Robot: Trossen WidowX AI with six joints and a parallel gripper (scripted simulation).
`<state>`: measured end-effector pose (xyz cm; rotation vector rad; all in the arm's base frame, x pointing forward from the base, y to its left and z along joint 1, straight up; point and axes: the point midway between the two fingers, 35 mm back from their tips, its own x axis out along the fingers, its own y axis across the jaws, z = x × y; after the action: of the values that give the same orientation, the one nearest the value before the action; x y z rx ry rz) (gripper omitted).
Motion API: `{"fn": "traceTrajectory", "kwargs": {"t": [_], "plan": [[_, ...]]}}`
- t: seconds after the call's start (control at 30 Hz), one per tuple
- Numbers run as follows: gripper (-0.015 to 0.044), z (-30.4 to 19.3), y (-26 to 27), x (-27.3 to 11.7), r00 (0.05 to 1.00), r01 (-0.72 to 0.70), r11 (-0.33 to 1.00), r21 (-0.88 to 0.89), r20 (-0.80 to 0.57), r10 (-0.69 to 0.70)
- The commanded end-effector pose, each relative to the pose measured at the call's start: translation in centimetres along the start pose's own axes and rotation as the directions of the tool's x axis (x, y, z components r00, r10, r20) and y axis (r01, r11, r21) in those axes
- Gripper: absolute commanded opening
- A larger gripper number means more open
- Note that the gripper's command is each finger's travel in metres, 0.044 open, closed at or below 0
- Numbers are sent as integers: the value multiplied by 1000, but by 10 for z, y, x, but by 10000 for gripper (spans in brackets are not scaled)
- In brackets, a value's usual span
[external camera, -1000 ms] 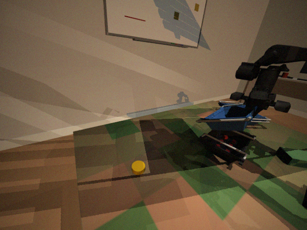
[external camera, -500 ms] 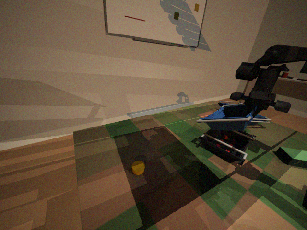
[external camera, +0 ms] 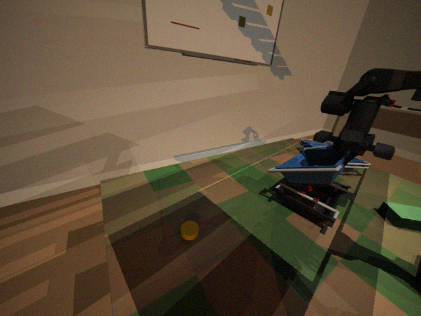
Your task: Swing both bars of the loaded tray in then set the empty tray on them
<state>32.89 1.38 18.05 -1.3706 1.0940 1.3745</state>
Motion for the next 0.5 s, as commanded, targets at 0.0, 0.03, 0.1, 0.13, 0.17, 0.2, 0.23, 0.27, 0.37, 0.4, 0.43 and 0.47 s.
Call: {"fn": "traceTrajectory", "kwargs": {"t": [0.0,0.03,0.1,0.13,0.17,0.2,0.23,0.27,0.37,0.4,0.43,0.47], "plan": [[0,0,-1,-2,1000,29,1000,-4,-6,-29],[0,0,-1,-1,1000,29,1000,-4,-6,-29],[0,0,-1,2,1000,29,1000,-4,-6,-29],[0,0,-1,3,1000,29,1000,-4,-6,-29],[0,0,-2,5,1000,29,1000,-4,-6,-29],[0,0,-2,6,1000,29,1000,-4,-6,-29],[0,0,-2,7,1000,29,1000,-4,-6,-29],[0,0,-2,9,1000,29,1000,-4,-6,-29],[0,0,-2,13,1000,29,1000,-4,-6,-29],[0,0,-2,14,1000,29,1000,-4,-6,-29],[0,0,-2,15,1000,29,1000,-4,-6,-29],[0,0,-2,17,1000,29,1000,-4,-6,-29]]}}
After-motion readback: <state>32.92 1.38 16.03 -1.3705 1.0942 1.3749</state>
